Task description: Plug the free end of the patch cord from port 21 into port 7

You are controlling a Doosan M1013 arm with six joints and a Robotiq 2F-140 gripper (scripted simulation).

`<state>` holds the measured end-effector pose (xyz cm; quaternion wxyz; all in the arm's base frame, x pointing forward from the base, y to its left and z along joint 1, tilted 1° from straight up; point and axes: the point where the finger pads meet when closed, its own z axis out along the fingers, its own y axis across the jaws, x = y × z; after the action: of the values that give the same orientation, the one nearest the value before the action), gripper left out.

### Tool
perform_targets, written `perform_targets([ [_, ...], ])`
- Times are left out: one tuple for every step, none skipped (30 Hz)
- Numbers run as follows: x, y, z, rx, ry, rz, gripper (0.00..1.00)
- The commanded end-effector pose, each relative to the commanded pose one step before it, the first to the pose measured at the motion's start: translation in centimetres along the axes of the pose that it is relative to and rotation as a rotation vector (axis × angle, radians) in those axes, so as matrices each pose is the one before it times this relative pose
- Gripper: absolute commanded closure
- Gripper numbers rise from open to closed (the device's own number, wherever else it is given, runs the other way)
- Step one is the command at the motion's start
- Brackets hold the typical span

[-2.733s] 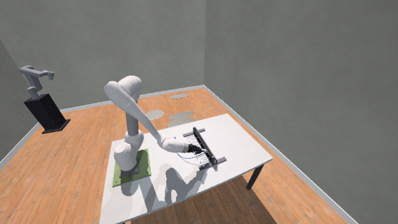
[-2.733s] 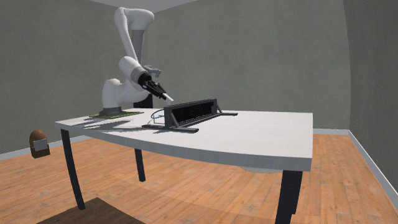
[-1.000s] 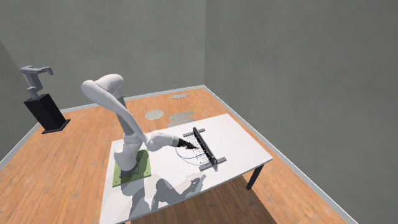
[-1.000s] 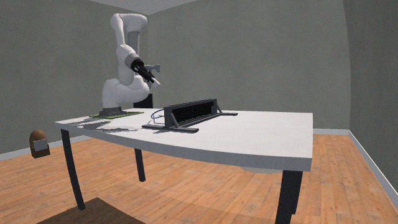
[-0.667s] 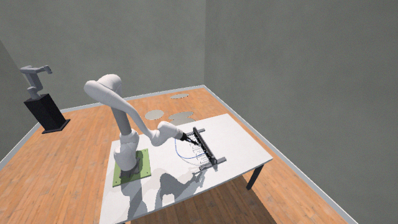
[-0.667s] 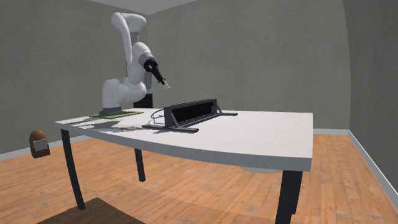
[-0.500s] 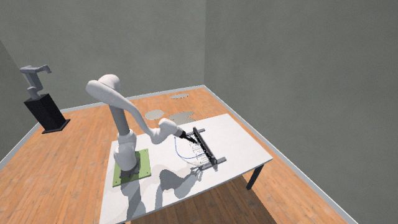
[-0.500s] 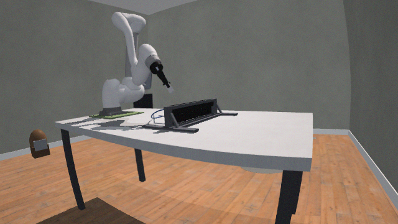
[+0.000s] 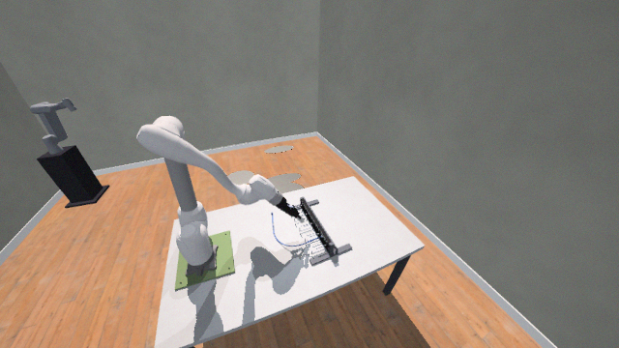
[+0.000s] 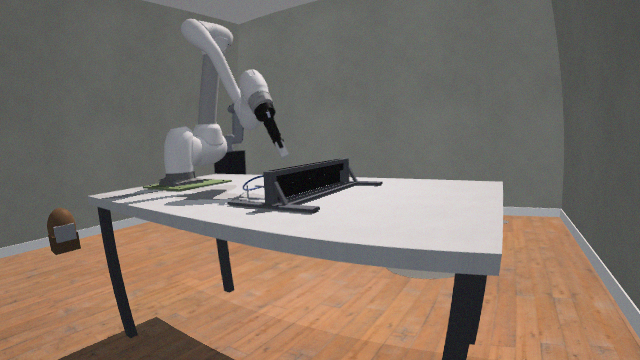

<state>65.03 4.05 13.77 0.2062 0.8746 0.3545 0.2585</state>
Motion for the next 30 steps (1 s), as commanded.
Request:
perform_targets([
  [0.698, -1.719, -0.373, 0.13905, -0.06844, -0.06356, 1.0],
  [0.223, -0.587, -0.057, 0.01123, -0.00619, -0.01515, 1.0],
  [0.242, -0.623, -0.062, 0.01206, -0.00627, -0.01601, 1.0],
  [0.263, -0.66, -0.068, 0.01293, -0.00632, -0.01692, 1.0],
  [0.0, 0.0, 0.0, 0.0, 0.0, 0.0, 1.0],
  [0.0, 0.0, 0.0, 0.0, 0.0, 0.0, 1.0],
  [0.856, -2.133, -0.252, 0.04244, -0.01808, -0.05408, 1.0],
  [0.245, -0.549, -0.06, 0.0112, -0.00415, -0.01399, 1.0],
  [0.26, -0.572, -0.063, 0.01175, -0.0041, -0.01456, 1.0],
  [0.364, -0.785, -0.088, 0.01624, -0.00525, -0.01998, 1.0],
  [0.443, -0.928, -0.106, 0.01938, -0.00567, -0.02363, 1.0],
  [0.469, -0.949, -0.109, 0.02, -0.00521, -0.0242, 1.0],
  [0.494, -0.966, -0.11, 0.02055, -0.00471, -0.02471, 1.0],
  [0.527, -0.996, -0.113, 0.02138, -0.00423, -0.02557, 1.0],
  [0.562, -1.024, -0.115, 0.02218, -0.00371, -0.02644, 1.0],
  [0.521, -0.914, -0.1, 0.01998, -0.00277, -0.02376, 1.0],
  [0.551, -0.935, -0.1, 0.0206, -0.00231, -0.02447, 1.0],
  [0.575, -0.945, -0.099, 0.02097, -0.0018, -0.02491, 1.0],
  [0.593, -0.943, -0.096, 0.02108, -0.00126, -0.02506, 1.0],
  [0.612, -0.941, -0.092, 0.02119, -0.00073, -0.02523, 1.0],
  [0.632, -0.941, -0.089, 0.02134, -0.00021, -0.02548, 1.0],
  [0.0, 0.0, 0.0, 0.0, 0.0, 0.0, 1.0],
  [0.0, 0.0, 0.0, 0.0, 0.0, 0.0, 1.0],
  [1.299, -1.888, -0.184, 0.04295, 0.00115, -0.05155, 1.0],
  [0.956, -1.294, -0.107, 0.02995, 0.00201, -0.03622, 1.0],
  [0.428, -0.549, -0.038, 0.01289, 0.00116, -0.01568, 1.0],
  [0.676, -0.854, -0.058, 0.02011, 0.00217, -0.02457, 1.0],
  [0.786, -0.963, -0.061, 0.02283, 0.00298, -0.02807, 1.0],
  [0.624, -0.737, -0.04, 0.01765, 0.00268, -0.02184, 1.0],
  [0.427, -0.489, -0.022, 0.01183, 0.00198, -0.01472, 1.0],
])
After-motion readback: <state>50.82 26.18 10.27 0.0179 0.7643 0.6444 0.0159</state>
